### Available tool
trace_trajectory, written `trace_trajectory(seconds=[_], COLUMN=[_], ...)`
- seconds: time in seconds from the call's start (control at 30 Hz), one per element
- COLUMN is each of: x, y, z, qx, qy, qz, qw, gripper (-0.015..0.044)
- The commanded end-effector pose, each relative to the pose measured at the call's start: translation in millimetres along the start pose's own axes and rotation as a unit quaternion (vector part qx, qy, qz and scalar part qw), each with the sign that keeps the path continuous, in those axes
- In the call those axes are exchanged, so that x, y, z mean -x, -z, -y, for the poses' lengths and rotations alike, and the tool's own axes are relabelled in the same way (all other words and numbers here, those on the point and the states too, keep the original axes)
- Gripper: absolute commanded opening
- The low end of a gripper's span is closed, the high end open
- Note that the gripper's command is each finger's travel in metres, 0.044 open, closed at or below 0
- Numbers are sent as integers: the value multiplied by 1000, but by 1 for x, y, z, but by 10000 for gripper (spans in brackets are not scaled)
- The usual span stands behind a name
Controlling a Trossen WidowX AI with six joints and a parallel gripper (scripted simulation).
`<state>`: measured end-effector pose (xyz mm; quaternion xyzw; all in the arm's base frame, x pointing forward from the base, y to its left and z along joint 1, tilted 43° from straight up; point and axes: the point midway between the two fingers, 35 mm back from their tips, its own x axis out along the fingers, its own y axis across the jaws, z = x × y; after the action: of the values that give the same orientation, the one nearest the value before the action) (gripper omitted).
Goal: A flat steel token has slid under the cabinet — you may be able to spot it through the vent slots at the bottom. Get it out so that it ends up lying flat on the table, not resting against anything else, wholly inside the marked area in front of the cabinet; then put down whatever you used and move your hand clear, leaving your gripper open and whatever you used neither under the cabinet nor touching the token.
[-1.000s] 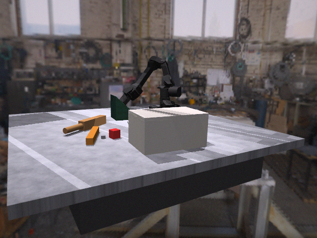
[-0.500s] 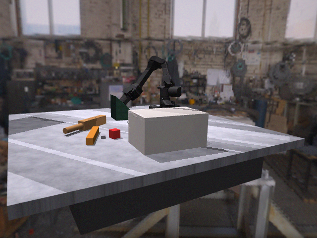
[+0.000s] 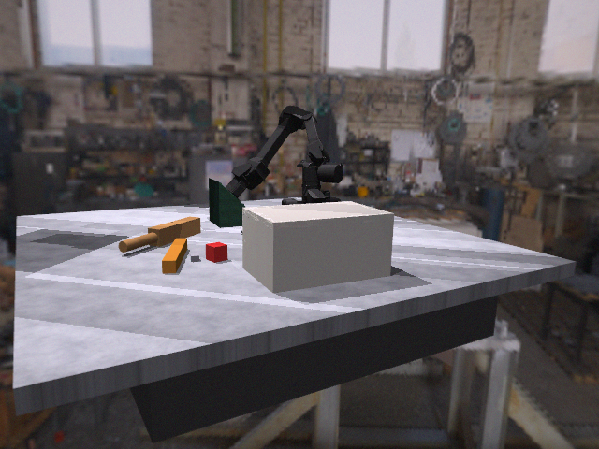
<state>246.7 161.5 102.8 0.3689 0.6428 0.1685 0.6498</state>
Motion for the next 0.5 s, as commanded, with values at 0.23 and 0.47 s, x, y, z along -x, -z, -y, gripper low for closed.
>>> trace_trajectory(seconds=[0.23, 0.47], x=[-1, -1], y=[-1, -1], z=[1, 1], qx=[-1, -1], qy=[3, 3], qz=[1, 1], qw=[1000, 1000], gripper=[116, 0])
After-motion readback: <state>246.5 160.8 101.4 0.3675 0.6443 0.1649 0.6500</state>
